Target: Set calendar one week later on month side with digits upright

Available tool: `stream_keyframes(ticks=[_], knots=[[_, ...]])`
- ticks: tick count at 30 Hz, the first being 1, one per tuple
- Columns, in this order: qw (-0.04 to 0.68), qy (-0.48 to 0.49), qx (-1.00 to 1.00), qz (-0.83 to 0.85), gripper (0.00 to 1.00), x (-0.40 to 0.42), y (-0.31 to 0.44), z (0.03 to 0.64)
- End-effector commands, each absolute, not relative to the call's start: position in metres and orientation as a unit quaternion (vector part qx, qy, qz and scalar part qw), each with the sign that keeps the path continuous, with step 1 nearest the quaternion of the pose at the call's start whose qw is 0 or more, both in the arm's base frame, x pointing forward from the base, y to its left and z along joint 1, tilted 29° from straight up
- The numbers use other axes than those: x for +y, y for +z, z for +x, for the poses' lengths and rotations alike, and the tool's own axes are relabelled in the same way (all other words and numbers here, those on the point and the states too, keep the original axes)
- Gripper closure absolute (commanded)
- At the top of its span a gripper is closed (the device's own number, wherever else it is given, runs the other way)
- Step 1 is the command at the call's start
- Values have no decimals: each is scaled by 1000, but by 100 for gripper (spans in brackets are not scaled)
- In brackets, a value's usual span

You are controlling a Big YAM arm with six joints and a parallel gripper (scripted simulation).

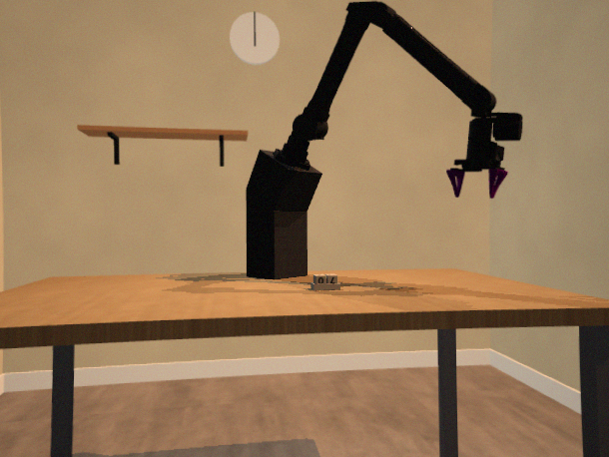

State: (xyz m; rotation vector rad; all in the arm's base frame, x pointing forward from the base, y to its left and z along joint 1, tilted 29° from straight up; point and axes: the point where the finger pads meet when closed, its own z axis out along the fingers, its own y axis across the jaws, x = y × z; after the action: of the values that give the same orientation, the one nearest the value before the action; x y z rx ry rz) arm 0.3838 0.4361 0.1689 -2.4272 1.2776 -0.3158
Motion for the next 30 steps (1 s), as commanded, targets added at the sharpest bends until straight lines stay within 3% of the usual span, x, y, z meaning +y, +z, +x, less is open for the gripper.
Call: stream_keyframes(ticks=[1, 2, 3, 16, 19, 22, 30], knots=[[195, -113, 454, -862, 0, 437, 175, 384], [195, -113, 454, -862, 0, 437, 175, 384], [238, -120, 450, -852, 0, 449, 220, 391], [202, -82, 534, -817, 0, 316, 73, 441], [202, -82, 534, -817, 0, 313, 70, 442], [224, -71, 580, -780, 0, 234, 30, 446], [235, -44, 647, -724, 0, 119, -46, 404]])
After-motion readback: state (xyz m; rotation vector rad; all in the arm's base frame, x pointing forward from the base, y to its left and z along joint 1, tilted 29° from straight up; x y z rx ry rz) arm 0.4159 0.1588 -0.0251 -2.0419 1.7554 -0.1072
